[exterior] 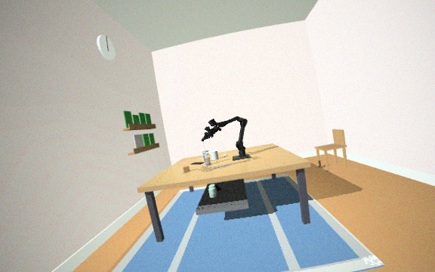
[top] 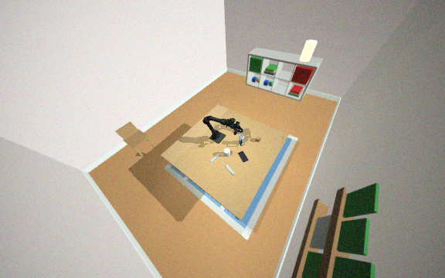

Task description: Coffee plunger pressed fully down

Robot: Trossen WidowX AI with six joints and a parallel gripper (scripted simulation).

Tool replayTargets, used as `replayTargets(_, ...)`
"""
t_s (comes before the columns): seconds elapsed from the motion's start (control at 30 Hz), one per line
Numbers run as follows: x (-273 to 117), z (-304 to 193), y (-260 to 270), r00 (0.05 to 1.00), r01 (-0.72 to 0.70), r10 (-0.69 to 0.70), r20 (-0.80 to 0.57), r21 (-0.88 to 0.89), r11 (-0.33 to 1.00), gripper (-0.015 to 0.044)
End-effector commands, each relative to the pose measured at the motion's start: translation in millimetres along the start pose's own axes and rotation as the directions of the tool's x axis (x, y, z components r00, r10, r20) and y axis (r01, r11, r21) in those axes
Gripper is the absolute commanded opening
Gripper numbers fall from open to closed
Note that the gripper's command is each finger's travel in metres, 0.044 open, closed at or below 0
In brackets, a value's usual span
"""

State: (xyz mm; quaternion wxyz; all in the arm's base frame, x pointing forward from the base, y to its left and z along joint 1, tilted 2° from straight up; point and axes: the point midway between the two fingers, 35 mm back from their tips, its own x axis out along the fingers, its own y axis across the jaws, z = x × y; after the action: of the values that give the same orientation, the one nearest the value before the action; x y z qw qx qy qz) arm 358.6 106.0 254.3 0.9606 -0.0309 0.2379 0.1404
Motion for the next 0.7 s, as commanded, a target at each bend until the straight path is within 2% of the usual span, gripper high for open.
replayTargets(0.0, 10, -20, 0, 0.999, 0.002, -0.002, -0.042, -0.004, 1.000, 0.0122)
replayTargets(0.67, 28, -48, 0, 0.999, 0.002, -0.002, -0.042, -0.004, 1.000, 0.0122)
